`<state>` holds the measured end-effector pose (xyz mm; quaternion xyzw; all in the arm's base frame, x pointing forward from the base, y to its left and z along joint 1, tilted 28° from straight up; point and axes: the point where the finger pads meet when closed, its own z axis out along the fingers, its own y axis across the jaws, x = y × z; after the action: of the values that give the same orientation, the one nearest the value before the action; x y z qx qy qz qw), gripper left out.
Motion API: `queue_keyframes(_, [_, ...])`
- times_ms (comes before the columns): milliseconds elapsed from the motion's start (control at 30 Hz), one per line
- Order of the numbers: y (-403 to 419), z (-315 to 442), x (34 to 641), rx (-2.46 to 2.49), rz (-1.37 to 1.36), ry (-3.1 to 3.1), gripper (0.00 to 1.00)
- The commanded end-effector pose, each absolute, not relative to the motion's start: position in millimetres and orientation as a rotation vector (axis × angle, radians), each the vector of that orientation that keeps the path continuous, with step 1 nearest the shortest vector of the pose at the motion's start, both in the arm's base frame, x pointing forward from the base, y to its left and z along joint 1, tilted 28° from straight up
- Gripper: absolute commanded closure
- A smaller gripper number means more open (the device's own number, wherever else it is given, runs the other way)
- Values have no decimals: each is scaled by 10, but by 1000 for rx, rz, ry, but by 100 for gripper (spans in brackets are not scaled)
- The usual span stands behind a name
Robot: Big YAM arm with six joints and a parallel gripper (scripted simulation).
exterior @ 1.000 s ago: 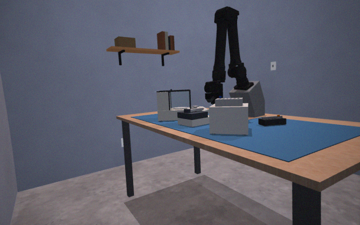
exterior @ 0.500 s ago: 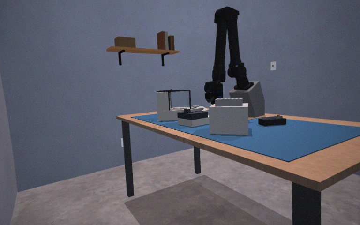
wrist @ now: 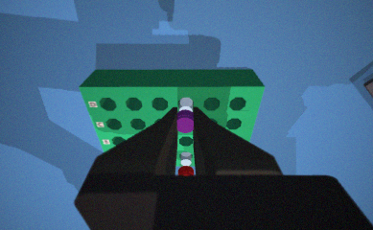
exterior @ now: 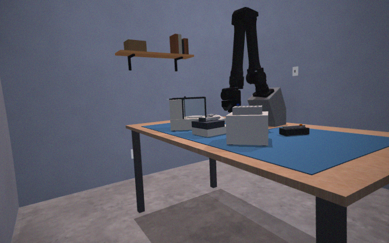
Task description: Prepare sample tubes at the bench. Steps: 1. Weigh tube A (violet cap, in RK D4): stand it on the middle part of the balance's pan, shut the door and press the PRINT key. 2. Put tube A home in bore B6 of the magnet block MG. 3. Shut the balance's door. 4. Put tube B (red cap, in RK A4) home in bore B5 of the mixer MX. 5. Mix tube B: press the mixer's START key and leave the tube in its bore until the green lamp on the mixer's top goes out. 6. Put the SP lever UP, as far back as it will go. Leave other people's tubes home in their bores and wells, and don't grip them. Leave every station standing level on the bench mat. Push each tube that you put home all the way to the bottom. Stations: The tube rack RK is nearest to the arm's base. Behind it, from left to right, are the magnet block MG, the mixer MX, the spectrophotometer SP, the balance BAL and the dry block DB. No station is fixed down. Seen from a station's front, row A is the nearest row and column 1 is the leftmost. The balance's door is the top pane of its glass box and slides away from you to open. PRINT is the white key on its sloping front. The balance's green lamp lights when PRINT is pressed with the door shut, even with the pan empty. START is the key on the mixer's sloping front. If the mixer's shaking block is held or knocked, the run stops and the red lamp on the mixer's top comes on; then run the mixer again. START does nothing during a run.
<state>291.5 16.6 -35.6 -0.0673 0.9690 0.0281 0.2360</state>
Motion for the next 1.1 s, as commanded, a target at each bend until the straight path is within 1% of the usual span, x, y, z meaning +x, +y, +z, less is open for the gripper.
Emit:
queue_keyframes(0, [116,-281,3042,-185,63,2621,91])
queue_keyframes(1067, [102,-209,2919,-185,66,2639,91])
